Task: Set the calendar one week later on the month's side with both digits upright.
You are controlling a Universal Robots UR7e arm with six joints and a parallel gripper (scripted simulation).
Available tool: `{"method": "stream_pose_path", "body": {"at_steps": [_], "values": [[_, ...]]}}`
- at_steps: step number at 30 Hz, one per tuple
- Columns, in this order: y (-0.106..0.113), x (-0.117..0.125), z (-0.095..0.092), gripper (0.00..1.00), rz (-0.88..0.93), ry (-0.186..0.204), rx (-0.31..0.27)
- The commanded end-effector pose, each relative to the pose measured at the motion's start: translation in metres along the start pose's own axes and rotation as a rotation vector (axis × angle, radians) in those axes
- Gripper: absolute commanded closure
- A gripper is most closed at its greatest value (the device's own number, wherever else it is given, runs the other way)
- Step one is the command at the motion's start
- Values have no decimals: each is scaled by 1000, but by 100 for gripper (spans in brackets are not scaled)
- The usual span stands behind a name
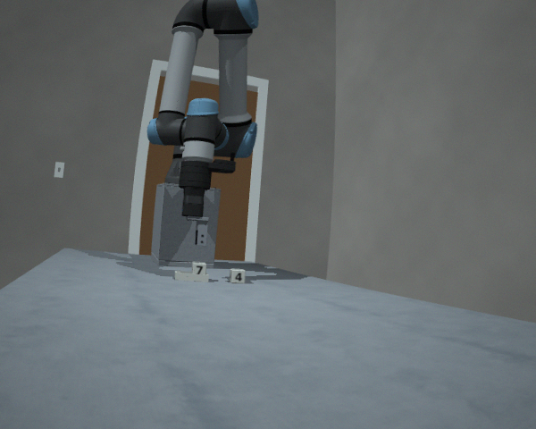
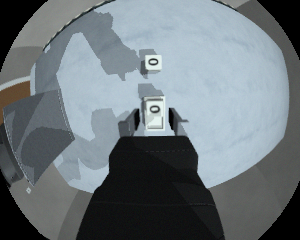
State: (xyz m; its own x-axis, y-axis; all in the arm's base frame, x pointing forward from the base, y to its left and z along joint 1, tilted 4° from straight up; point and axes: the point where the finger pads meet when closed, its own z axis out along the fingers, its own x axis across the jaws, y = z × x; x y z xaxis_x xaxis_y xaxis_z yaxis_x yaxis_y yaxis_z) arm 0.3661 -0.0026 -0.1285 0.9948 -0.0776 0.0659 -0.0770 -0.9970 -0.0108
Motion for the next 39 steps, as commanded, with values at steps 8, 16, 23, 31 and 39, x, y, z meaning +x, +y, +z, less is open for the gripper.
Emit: {"method": "stream_pose_path", "body": {"at_steps": [8,16,23,31,39], "values": [[0,1,19,10,0,1,0],[0,1,26,10,0,1,0],[1,1,31,10,0,1,0],[1,1,33,10,0,1,0],[1,1,33,10,0,1,0]]}}
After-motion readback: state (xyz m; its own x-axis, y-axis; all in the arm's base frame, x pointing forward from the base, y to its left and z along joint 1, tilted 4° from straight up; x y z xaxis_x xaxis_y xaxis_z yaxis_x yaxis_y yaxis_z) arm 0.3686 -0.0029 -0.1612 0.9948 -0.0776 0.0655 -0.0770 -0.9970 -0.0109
